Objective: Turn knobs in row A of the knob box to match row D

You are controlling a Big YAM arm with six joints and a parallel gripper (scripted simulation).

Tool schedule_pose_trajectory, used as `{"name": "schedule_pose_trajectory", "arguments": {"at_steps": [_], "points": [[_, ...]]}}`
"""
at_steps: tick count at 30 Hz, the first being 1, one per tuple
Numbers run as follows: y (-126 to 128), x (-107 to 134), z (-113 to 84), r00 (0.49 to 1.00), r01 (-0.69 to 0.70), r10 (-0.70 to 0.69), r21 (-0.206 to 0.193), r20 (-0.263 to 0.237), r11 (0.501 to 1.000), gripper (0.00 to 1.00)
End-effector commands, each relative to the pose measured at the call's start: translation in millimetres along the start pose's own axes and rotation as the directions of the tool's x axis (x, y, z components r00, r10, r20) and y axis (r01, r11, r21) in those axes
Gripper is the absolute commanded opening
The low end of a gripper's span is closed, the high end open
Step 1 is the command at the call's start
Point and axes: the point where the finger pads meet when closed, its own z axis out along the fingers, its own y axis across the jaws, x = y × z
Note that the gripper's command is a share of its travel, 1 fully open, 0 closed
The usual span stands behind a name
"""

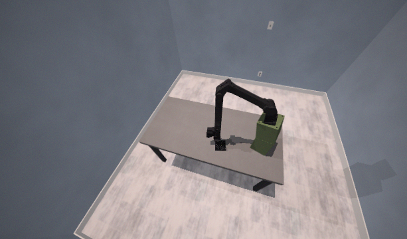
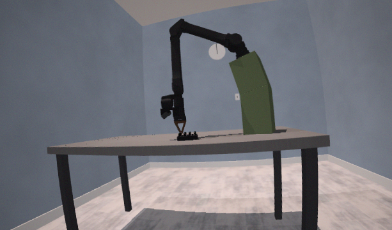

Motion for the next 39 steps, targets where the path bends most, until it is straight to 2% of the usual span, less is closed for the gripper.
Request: {"name": "schedule_pose_trajectory", "arguments": {"at_steps": [1,11,12,34,39], "points": [[-6.4,-10.9,-0.2,0.999,-0.032,0.032,0.012,0.023,0.999,0.08],[-6.4,-10.9,-0.2,0.999,-0.032,0.032,0.012,0.023,0.999,0.08],[-6.4,-10.9,-0.2,0.999,-0.032,0.032,0.012,0.023,0.999,0.19],[-4.0,-7.7,-0.5,0.999,-0.029,0.028,0.008,0.018,1.0,0.19],[-3.8,-15.2,-16.0,0.999,-0.026,0.025,0.008,0.028,1.0,0.19]]}}
